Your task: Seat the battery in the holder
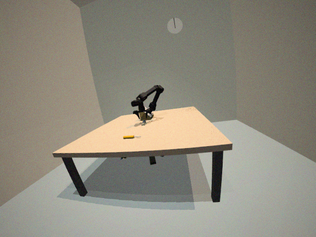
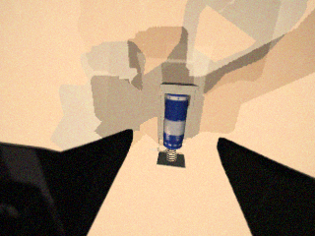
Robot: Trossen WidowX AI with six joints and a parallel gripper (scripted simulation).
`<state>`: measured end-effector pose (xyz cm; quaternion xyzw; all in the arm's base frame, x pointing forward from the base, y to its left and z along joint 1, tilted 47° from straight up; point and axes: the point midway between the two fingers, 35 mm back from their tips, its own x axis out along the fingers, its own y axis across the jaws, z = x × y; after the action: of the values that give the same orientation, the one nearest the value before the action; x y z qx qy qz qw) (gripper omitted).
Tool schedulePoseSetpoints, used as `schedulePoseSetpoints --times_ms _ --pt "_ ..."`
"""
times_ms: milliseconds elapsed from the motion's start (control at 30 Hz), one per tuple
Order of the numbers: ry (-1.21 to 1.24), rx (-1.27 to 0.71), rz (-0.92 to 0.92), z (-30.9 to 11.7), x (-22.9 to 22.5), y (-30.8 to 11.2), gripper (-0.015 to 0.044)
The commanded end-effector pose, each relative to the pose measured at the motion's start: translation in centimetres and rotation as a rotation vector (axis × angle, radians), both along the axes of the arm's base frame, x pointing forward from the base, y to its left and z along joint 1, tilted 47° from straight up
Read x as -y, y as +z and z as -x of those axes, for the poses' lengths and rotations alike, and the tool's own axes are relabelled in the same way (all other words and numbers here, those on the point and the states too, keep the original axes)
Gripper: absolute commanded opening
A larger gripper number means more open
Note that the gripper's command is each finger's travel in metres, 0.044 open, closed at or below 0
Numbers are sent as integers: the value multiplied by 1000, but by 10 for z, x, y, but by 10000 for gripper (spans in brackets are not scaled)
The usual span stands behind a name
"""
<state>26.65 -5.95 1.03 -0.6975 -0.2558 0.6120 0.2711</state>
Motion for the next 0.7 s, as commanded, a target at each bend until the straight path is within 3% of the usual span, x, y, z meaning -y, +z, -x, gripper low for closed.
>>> schedulePoseSetpoints --times_ms 0,667 --pt "-3 1 8 4 25 24 440" --pt "-4 -2 7 5 28 27 440"
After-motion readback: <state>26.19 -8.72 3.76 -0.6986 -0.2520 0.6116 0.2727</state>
